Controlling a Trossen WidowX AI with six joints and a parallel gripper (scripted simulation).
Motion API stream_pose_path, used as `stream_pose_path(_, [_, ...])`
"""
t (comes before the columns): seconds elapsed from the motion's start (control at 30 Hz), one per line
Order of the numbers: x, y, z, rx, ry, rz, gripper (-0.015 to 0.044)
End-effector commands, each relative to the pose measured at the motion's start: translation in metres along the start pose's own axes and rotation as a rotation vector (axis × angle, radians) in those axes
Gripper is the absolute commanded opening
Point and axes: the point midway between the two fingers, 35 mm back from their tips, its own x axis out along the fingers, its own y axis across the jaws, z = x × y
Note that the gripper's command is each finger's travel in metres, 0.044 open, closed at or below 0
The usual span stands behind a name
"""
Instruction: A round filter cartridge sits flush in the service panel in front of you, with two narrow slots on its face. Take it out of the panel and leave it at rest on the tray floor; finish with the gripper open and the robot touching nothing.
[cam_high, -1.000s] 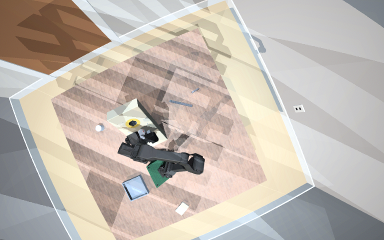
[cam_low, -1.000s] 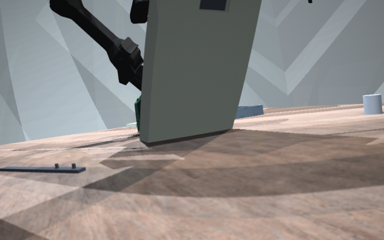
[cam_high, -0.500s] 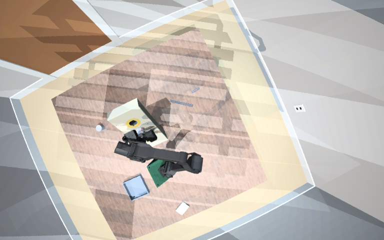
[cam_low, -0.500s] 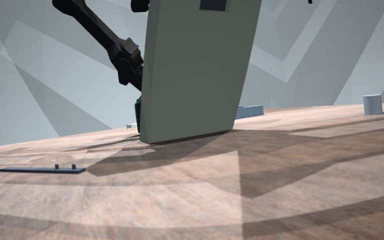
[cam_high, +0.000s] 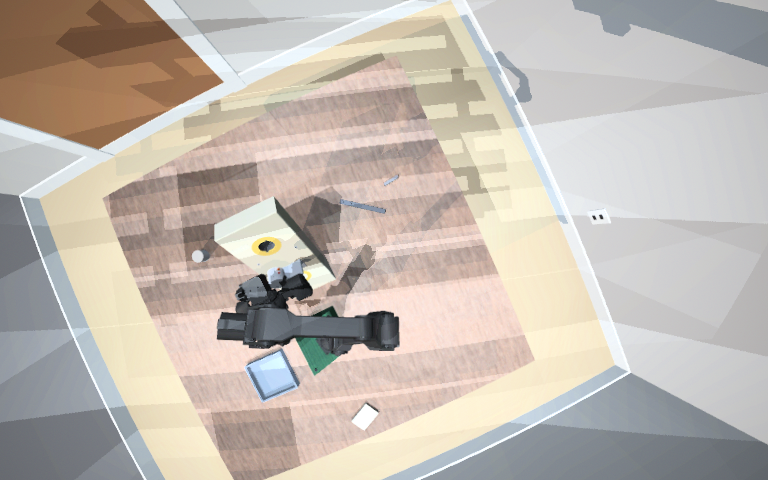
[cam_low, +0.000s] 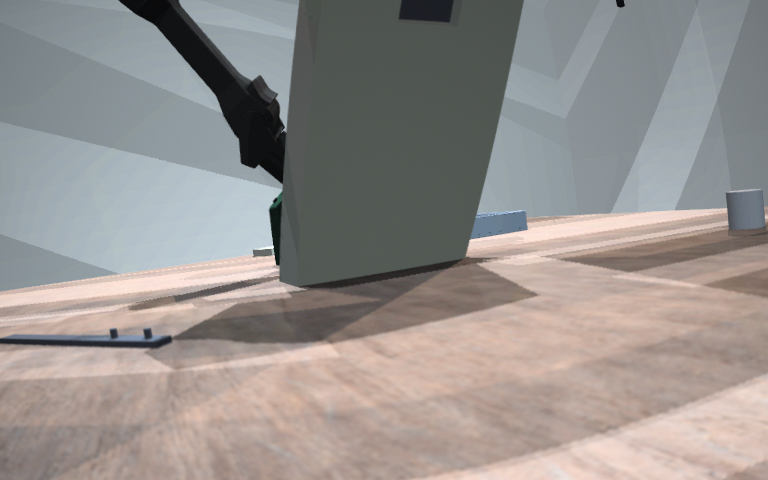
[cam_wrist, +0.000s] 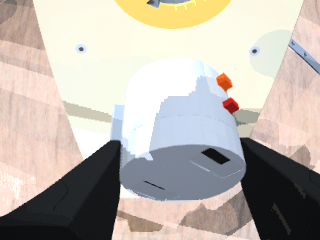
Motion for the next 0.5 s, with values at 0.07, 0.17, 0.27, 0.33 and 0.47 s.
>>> stream_pose_path(0.07, [-0.012, 0.007, 0.001, 0.008, -0.003, 0.002, 0.0000])
stream_pose_path(0.17, [-0.011, 0.021, 0.003, 0.009, -0.003, 0.003, 0.0000])
stream_pose_path(0.27, [-0.009, 0.037, 0.004, 0.009, -0.003, 0.004, 0.0000])
stream_pose_path(0.33, [-0.008, 0.047, 0.004, 0.010, -0.003, 0.004, 0.0000])
stream_pose_path(0.47, [-0.005, 0.067, 0.003, 0.011, -0.004, 0.005, 0.0000])
